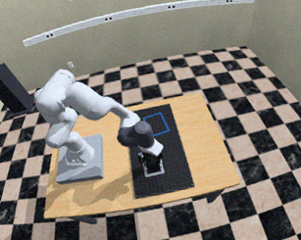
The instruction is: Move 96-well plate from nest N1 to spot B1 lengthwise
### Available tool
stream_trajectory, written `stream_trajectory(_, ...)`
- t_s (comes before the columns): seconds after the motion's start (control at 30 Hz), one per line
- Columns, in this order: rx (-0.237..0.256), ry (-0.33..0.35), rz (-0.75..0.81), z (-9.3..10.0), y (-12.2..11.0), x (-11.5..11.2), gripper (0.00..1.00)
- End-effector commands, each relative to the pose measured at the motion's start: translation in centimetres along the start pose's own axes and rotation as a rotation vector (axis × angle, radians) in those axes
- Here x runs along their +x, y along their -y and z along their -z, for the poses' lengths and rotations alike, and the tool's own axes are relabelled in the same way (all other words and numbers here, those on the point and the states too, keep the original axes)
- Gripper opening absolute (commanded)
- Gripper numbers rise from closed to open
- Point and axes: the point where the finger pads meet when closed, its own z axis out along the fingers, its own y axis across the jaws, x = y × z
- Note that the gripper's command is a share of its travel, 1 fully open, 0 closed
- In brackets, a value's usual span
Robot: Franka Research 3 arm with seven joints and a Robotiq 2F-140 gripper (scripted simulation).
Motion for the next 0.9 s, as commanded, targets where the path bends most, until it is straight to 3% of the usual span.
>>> stream_trajectory(0.0,0.002,-0.002,-0.003,-0.02,0.10,0.05,0.63)
stream_trajectory(0.87,0.002,-0.002,-0.003,0.06,0.10,0.05,0.60)
